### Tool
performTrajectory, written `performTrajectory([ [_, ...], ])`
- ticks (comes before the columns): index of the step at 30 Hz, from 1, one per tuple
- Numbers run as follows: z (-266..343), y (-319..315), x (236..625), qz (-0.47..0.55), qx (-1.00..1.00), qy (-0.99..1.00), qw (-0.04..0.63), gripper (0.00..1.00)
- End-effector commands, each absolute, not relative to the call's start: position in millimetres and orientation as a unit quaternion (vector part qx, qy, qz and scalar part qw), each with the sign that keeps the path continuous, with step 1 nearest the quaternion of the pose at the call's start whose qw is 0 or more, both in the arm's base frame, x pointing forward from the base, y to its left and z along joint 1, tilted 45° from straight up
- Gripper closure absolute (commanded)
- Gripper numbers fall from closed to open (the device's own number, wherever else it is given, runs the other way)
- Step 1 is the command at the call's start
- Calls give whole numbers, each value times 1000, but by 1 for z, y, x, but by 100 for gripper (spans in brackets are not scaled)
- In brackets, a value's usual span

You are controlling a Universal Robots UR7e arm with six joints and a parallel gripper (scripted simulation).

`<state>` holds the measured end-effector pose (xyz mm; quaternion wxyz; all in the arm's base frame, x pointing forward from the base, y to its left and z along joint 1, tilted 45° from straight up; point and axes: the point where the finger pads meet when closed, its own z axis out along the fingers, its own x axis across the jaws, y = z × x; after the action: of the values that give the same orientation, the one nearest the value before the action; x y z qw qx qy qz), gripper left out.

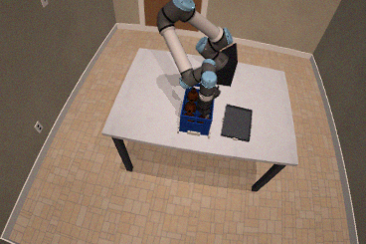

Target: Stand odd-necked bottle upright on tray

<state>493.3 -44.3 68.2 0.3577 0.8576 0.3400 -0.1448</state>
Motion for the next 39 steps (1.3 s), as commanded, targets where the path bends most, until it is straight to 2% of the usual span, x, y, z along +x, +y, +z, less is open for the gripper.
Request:
performTrajectory([
  [1, 67, -45, 492, -147, 857, 340, 357, 100],
  [17, 67, -45, 492, -147, 857, 340, 357, 100],
  [18, 67, -45, 492, -147, 857, 340, 357, 0],
  [39, 67, -45, 492, -147, 857, 340, 357, 0],
])
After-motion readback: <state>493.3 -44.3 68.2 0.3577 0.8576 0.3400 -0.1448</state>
